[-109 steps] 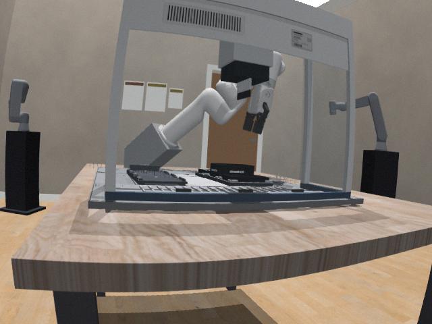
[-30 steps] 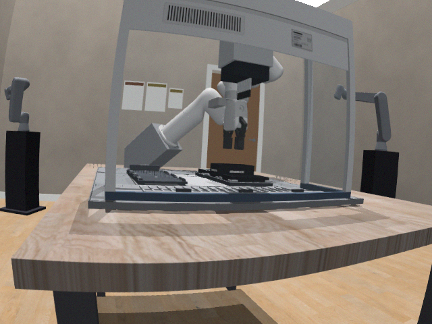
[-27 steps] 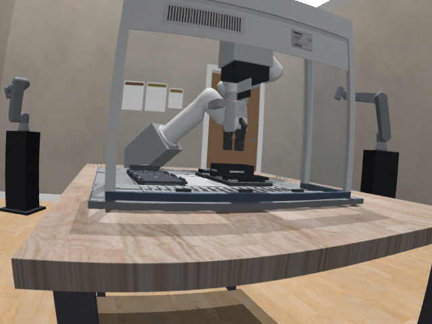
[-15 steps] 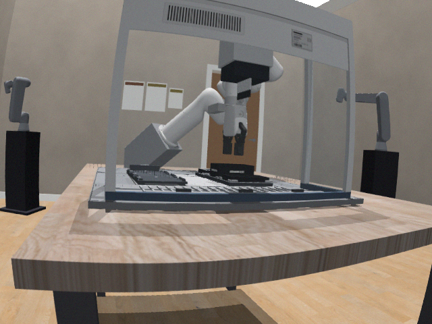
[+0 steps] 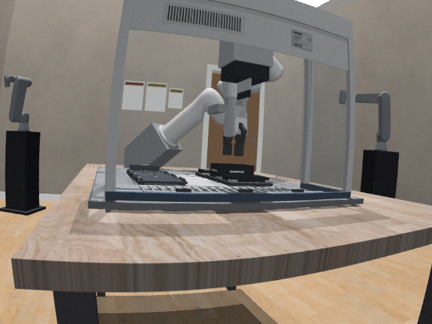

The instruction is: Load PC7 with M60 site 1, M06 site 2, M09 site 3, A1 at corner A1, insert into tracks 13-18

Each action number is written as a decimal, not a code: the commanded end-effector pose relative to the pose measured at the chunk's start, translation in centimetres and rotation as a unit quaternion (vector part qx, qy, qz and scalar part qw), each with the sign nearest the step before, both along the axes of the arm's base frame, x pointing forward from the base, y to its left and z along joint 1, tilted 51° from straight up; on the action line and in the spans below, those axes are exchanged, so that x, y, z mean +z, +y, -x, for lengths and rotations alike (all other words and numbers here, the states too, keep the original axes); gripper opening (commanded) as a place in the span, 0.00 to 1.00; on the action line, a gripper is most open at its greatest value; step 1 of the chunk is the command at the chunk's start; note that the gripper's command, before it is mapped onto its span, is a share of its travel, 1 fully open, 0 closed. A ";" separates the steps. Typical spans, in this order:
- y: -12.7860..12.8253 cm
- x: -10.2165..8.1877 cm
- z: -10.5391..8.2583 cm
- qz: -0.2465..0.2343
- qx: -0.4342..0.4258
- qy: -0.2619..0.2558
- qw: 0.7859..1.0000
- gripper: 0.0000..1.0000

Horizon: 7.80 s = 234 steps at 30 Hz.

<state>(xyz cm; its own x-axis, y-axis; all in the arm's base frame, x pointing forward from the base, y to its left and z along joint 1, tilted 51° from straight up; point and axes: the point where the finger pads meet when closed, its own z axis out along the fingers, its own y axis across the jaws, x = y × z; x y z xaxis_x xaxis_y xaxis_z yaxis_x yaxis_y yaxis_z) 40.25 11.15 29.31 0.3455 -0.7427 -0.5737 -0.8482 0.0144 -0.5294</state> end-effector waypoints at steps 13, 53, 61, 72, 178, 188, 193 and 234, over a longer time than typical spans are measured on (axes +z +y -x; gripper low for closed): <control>0.6 -0.5 -0.4 0.000 0.000 -0.001 1.000 1.00; 2.2 -2.0 -1.4 0.000 0.000 -0.001 1.000 1.00; 2.5 -2.3 -1.6 0.000 0.000 -0.001 1.000 1.00; 2.9 -2.7 -1.8 0.000 0.000 -0.001 1.000 1.00; 2.2 -2.0 -1.4 0.000 0.000 -0.001 1.000 0.00; 1.9 -1.7 -1.2 0.000 0.000 -0.001 1.000 0.00; 1.9 -1.7 -1.2 0.000 0.000 -0.001 1.000 0.00; -2.0 2.0 1.1 0.000 0.000 -0.001 1.000 0.00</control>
